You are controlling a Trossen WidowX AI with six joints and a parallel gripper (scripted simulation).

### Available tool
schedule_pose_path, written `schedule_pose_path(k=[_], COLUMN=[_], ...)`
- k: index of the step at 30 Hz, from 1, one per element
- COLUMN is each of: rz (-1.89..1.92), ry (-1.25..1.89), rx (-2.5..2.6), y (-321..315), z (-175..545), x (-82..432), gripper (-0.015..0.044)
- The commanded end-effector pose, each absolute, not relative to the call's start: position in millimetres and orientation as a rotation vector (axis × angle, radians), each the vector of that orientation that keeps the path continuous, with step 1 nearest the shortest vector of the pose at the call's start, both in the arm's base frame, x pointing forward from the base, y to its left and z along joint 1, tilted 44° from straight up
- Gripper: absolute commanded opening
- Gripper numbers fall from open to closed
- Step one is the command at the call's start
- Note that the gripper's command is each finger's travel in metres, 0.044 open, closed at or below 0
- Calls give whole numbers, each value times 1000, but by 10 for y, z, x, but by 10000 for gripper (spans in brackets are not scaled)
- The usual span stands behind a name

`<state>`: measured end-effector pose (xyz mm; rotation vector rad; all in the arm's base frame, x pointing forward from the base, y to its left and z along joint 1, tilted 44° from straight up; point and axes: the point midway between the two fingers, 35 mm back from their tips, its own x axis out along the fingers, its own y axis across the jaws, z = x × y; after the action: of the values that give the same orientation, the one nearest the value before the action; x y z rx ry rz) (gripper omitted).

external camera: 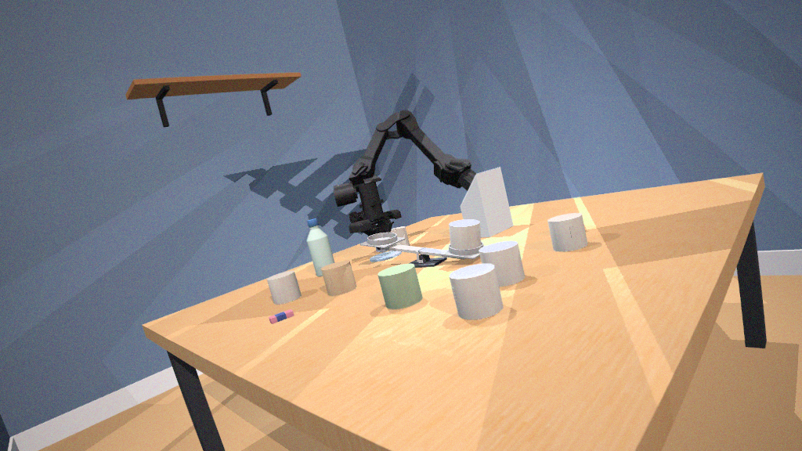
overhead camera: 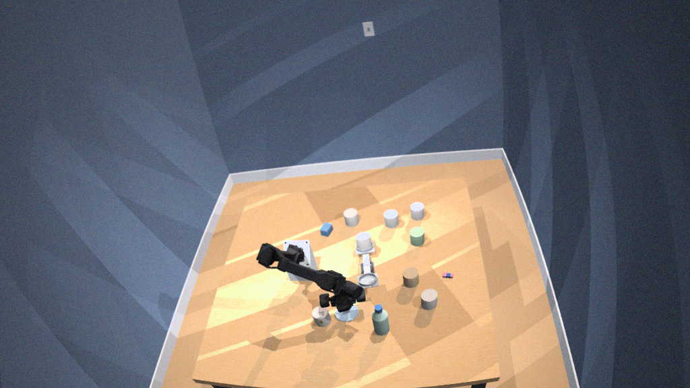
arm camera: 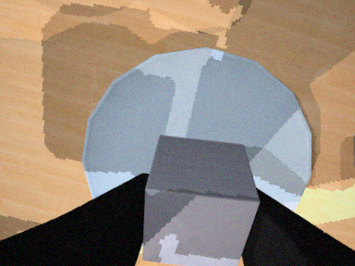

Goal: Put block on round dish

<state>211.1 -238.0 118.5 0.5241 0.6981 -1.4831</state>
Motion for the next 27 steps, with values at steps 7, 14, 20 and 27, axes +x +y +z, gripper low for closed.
schedule_pose_path(k=[7, 14, 20, 27], rz=[-1481, -1484, -1484, -1466], ry=[709, 699, 699, 652], rx=[521, 524, 524, 530], y=[-2479, -2464, -2464, -2366], z=[1054, 1101, 1101, 1183], x=[2091, 2104, 2104, 2232], gripper=[0, 157, 315, 440])
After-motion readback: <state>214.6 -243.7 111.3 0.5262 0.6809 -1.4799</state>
